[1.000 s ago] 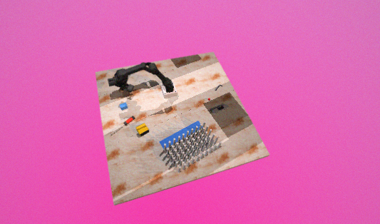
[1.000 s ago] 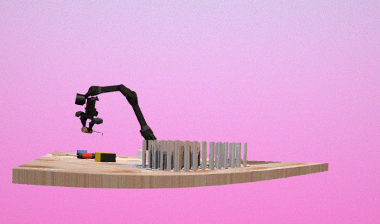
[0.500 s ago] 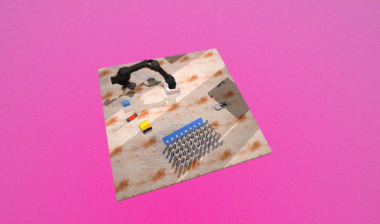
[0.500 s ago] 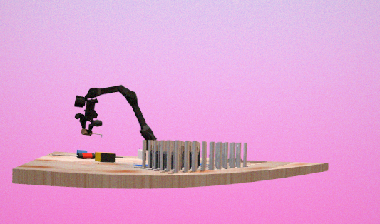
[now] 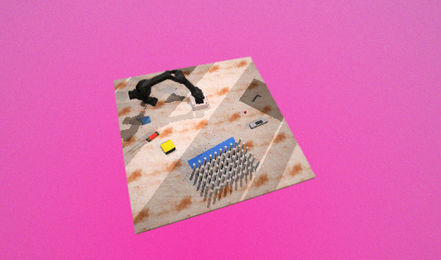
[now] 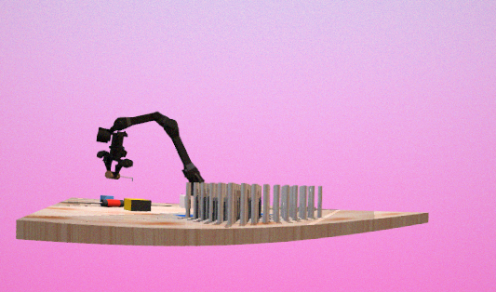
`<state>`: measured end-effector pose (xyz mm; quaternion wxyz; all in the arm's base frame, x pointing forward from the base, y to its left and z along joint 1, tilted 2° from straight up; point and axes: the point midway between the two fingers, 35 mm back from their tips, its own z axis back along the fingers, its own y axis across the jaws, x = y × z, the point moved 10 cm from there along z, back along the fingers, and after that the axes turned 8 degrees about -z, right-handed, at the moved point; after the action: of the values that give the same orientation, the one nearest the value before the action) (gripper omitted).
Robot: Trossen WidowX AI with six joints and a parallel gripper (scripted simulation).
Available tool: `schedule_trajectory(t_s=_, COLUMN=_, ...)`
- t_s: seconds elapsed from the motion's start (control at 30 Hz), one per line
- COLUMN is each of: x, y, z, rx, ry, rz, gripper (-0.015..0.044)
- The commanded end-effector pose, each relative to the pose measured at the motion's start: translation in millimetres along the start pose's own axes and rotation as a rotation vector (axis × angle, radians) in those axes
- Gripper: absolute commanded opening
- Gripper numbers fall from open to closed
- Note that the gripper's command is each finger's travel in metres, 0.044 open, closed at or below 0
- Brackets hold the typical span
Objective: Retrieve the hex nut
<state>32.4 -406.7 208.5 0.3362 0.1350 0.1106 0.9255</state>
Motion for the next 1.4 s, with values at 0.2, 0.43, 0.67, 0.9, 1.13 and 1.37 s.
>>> schedule_trajectory(t_s=0.2, x=-2.4, y=-1.8, z=-8.2, rx=0.006, ry=-0.005, rz=-0.003, gripper=0.0000)
schedule_trajectory(t_s=0.43, x=-4.1, y=-3.4, z=-14.0, rx=0.006, ry=-0.005, rz=-0.003, gripper=0.0000)
schedule_trajectory(t_s=0.67, x=-5.7, y=-5.1, z=-19.8, rx=0.006, ry=-0.005, rz=-0.003, gripper=0.0000)
schedule_trajectory(t_s=0.9, x=-7.2, y=-6.9, z=-25.6, rx=0.006, ry=-0.005, rz=-0.003, gripper=0.0000)
schedule_trajectory(t_s=1.13, x=-8.6, y=-8.7, z=-31.4, rx=0.006, ry=-0.005, rz=-0.003, gripper=0.0000)
schedule_trajectory(t_s=1.37, x=-9.9, y=-10.6, z=-37.2, rx=0.006, ry=-0.005, rz=-0.003, gripper=0.0000)
